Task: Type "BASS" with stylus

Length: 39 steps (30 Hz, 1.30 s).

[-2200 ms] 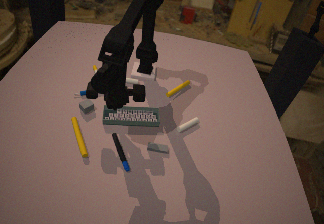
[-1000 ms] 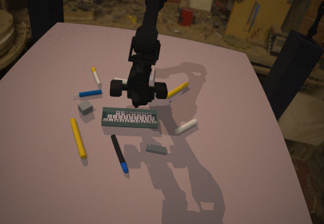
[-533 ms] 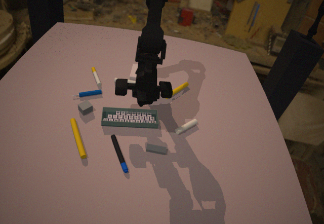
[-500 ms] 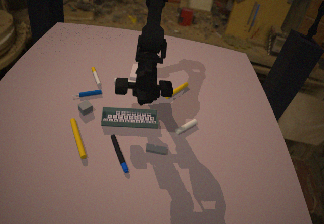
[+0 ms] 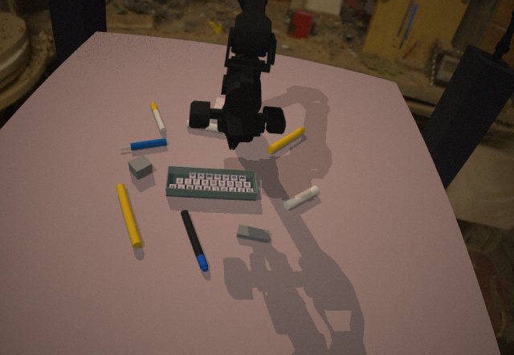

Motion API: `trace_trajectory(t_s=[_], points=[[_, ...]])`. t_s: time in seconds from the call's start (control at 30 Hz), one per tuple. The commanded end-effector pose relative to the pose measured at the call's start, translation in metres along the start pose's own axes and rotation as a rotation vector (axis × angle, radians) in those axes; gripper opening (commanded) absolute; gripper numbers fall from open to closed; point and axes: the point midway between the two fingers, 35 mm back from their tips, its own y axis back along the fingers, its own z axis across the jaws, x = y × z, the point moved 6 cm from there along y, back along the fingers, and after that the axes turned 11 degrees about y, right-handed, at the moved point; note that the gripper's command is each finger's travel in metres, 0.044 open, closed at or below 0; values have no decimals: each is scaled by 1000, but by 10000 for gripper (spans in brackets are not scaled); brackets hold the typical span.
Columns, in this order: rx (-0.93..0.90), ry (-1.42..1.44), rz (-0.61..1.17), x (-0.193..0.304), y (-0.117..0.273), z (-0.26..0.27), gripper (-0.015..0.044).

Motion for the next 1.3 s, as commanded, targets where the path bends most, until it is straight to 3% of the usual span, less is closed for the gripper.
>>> trace_trajectory(t_s=[0.0, 0.03, 0.17, 0.53, 0.63, 0.73, 1.13, 1.27], points=[[0, 0, 0, 0, 0, 0, 79], [0, 0, 0, 0, 0, 0, 105], [0, 0, 0, 0, 0, 0, 0], [0, 0, 0, 0, 0, 0, 0], [4, -13, -4, 1, -1, -2, 79], [62, -203, -60, 12, -8, -31, 150], [411, -1197, -347, 125, -39, -144, 150], [434, -1251, -363, 133, -40, -147, 150]])
